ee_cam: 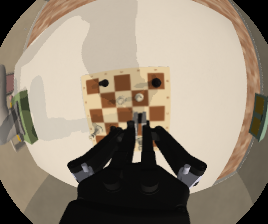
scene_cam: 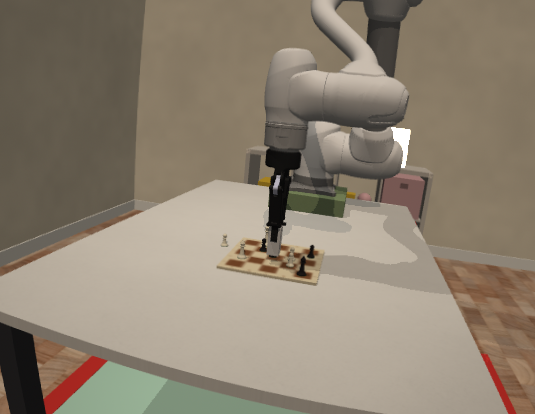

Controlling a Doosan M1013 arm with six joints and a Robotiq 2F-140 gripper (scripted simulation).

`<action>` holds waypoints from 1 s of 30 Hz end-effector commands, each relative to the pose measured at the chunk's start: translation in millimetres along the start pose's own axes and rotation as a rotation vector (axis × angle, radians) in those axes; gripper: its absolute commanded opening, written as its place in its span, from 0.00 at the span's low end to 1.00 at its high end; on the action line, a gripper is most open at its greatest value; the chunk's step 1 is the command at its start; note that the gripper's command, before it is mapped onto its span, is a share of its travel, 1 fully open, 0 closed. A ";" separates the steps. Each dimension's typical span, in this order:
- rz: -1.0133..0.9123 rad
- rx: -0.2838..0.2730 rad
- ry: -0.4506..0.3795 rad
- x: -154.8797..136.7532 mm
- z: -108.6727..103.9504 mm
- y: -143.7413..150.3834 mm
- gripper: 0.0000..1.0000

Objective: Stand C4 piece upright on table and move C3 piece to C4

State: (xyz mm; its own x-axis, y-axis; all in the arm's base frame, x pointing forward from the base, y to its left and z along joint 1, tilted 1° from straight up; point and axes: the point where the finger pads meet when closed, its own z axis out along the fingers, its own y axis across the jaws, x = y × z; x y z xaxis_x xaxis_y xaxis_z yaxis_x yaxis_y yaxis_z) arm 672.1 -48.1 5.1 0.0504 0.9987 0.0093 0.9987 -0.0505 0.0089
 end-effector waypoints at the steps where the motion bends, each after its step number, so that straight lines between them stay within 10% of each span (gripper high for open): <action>1: 0.000 0.000 0.000 0.1 9.0 0.2 0.00; 30: 0.000 0.000 0.000 0.1 12.1 0.2 0.00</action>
